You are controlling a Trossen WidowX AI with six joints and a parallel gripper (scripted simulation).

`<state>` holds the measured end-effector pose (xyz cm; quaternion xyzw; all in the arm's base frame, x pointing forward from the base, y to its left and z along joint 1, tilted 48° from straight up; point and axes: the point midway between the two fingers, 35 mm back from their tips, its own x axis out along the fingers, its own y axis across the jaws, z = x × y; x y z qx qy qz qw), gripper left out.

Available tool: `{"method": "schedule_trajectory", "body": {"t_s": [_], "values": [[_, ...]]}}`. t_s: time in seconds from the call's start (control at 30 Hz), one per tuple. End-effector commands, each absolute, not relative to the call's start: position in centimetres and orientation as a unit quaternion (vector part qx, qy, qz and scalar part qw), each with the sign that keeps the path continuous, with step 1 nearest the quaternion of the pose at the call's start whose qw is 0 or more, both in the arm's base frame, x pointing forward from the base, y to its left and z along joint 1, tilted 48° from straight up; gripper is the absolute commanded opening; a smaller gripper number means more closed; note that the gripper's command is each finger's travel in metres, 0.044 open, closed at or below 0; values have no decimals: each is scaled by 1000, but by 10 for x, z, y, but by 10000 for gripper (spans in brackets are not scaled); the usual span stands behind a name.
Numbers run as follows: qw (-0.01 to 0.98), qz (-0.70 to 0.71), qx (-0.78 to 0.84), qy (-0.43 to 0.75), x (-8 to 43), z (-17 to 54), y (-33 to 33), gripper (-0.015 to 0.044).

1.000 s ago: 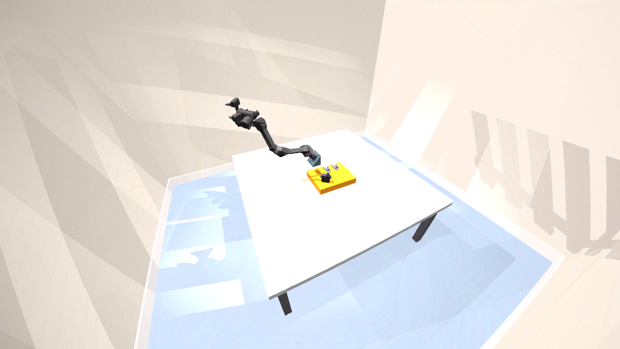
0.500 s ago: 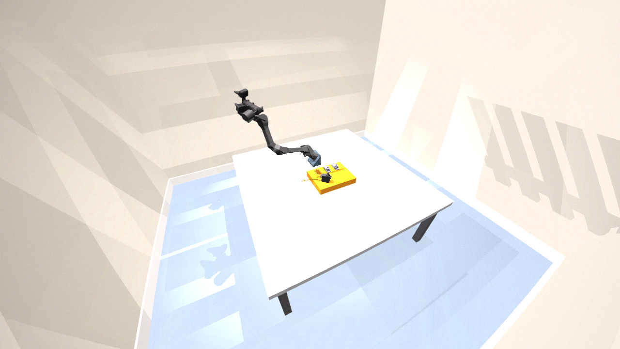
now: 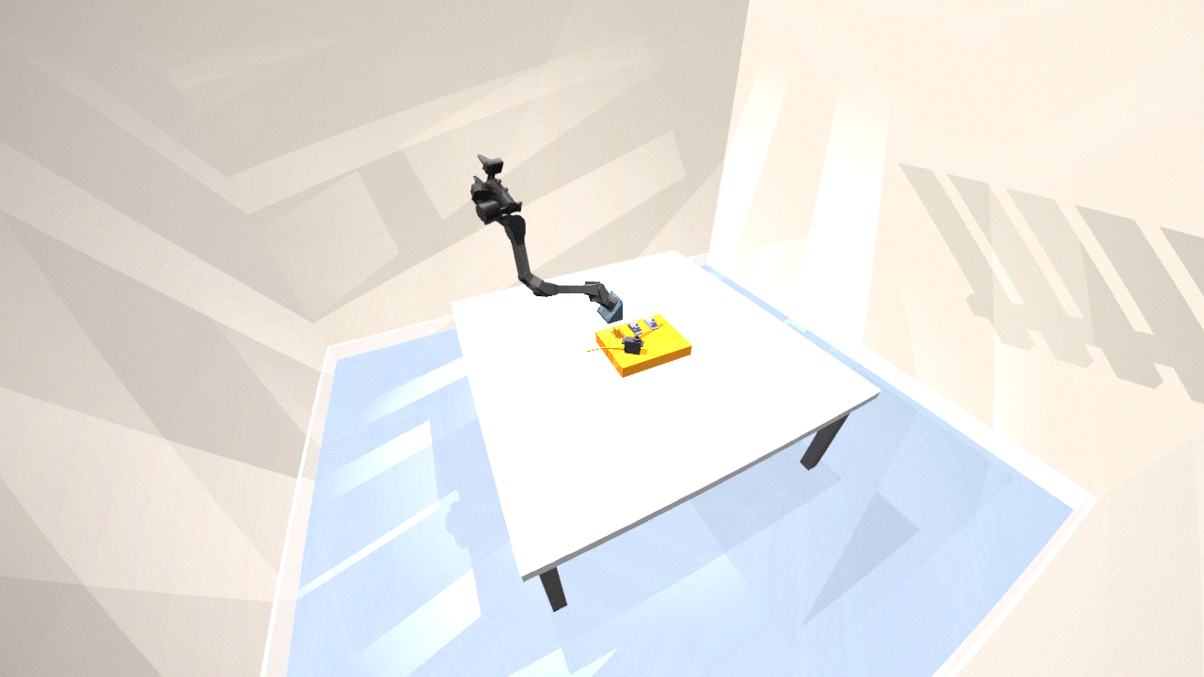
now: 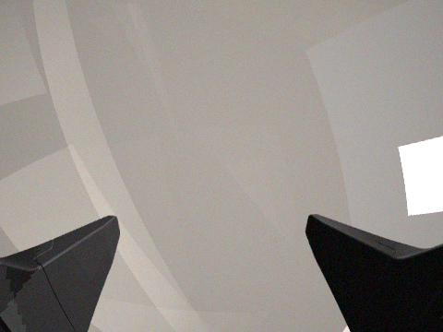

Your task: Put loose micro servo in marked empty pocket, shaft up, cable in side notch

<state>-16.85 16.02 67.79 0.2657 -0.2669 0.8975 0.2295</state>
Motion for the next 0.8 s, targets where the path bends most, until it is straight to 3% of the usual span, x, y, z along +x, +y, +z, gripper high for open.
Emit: {"method": "schedule_trajectory", "body": {"t_s": [0.0,0.77], "values": [[272,899,239,-244,-167,664,195,440],[437,869,155,-173,-119,615,297,440]]}}
